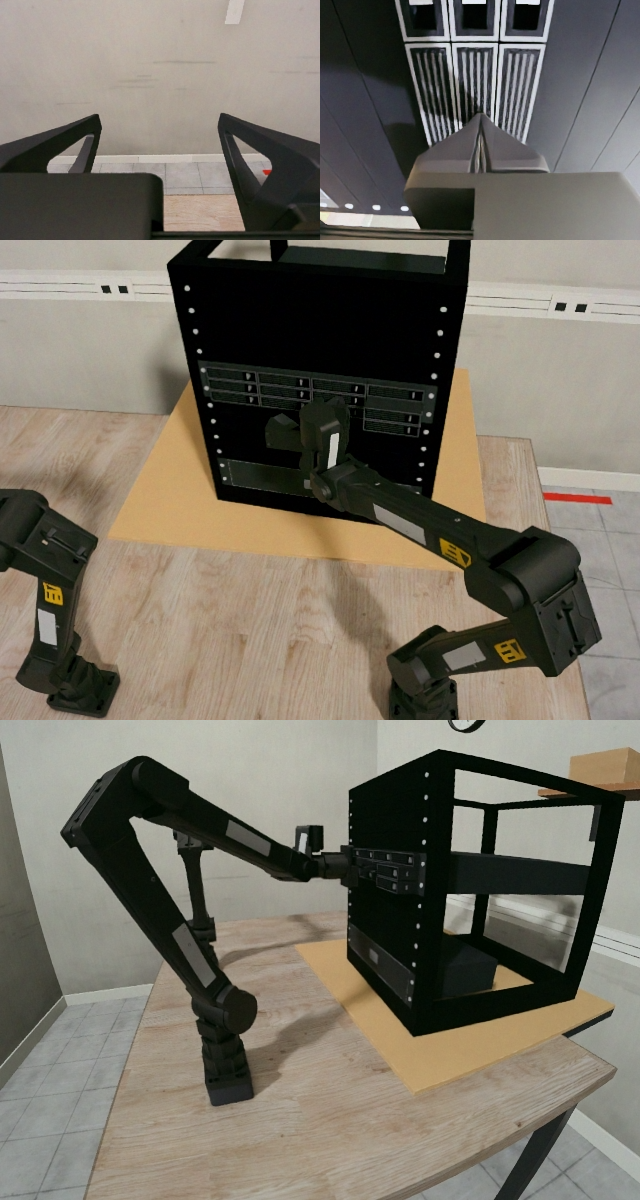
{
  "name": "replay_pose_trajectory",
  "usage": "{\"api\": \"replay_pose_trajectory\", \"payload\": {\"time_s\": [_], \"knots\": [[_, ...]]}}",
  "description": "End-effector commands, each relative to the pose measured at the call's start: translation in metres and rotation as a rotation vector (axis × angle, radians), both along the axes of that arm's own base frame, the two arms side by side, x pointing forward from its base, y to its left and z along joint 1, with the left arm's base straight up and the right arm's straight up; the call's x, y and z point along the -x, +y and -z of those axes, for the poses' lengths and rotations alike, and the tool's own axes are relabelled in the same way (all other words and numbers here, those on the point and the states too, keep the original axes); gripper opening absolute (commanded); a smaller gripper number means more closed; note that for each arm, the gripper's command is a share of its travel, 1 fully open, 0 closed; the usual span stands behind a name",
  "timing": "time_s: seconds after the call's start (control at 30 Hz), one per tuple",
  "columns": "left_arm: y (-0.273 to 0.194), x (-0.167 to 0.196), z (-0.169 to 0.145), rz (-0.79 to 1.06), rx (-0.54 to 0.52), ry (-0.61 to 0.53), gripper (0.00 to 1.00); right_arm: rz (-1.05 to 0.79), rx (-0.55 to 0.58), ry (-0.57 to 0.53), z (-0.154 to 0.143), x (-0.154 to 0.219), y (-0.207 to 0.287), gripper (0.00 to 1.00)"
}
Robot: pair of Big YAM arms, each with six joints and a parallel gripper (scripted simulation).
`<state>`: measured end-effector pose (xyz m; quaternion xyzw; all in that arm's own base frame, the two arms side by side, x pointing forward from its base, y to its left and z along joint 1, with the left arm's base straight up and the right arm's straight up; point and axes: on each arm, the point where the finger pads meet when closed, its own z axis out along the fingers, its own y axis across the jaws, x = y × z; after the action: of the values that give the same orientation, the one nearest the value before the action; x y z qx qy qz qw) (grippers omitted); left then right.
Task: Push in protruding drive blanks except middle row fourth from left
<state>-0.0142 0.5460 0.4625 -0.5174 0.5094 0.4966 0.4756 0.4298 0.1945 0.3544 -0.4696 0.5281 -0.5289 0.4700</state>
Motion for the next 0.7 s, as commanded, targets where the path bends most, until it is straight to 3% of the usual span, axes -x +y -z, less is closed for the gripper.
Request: {"api": "replay_pose_trajectory", "payload": {"time_s": [0.0,0.37,0.4,0.67], "knots": [[-0.001,0.000,-0.038,0.002,-0.055,-0.012,1.00,0.007,-0.045,-0.050,-0.027,-0.012,0.004,0.00],[-0.001,0.000,-0.038,0.002,-0.055,-0.012,1.00,0.002,-0.037,-0.039,-0.020,-0.009,0.006,0.00],[-0.001,0.000,-0.038,0.002,-0.055,-0.012,1.00,-0.007,-0.015,-0.013,-0.003,-0.001,0.008,0.00],[-0.001,0.000,-0.038,0.002,-0.055,-0.012,1.00,-0.007,-0.016,-0.011,-0.007,0.059,0.010,0.00]]}}
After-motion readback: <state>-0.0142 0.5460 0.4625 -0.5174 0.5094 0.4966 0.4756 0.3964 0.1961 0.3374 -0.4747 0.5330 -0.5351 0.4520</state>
